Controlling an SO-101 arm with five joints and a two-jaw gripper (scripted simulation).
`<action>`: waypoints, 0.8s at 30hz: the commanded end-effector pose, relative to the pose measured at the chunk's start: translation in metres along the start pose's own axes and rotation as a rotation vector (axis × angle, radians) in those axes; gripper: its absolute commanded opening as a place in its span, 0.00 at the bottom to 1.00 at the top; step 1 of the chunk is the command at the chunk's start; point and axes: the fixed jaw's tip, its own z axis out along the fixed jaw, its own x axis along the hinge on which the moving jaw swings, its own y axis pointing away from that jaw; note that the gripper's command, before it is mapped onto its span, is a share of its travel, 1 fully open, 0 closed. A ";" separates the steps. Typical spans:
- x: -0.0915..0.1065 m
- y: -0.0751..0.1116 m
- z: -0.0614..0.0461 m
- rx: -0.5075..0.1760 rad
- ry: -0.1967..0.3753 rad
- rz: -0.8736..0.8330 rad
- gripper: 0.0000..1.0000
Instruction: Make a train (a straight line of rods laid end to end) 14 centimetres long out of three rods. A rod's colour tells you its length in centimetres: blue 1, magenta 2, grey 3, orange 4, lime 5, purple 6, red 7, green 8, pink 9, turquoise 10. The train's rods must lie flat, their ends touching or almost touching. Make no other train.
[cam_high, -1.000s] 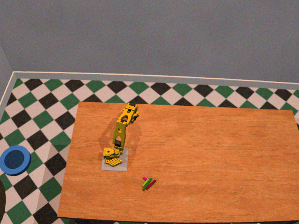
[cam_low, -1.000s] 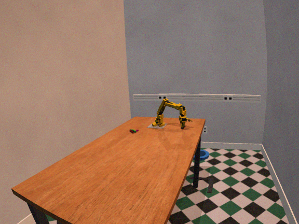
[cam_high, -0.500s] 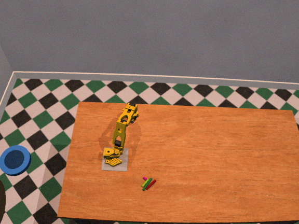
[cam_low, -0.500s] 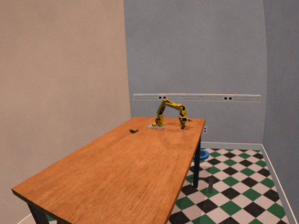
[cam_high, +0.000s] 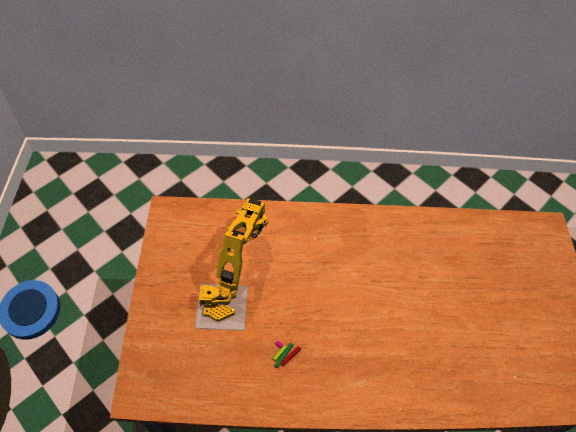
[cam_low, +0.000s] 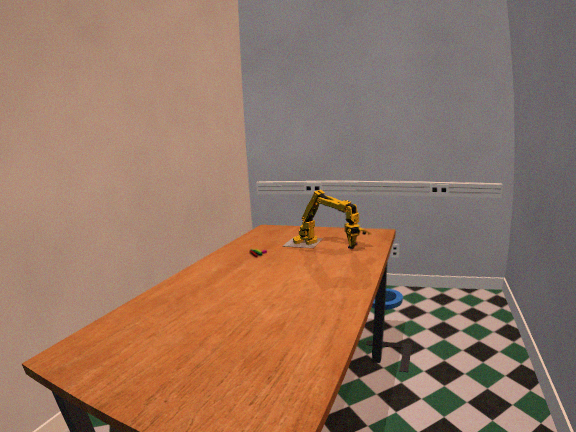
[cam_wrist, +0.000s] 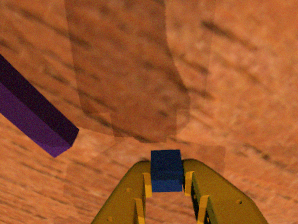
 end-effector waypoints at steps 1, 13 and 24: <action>0.000 0.004 0.005 -0.017 0.011 -0.002 0.00; 0.000 0.005 0.006 -0.024 0.016 -0.001 0.00; 0.000 0.005 0.006 -0.024 0.016 -0.001 0.00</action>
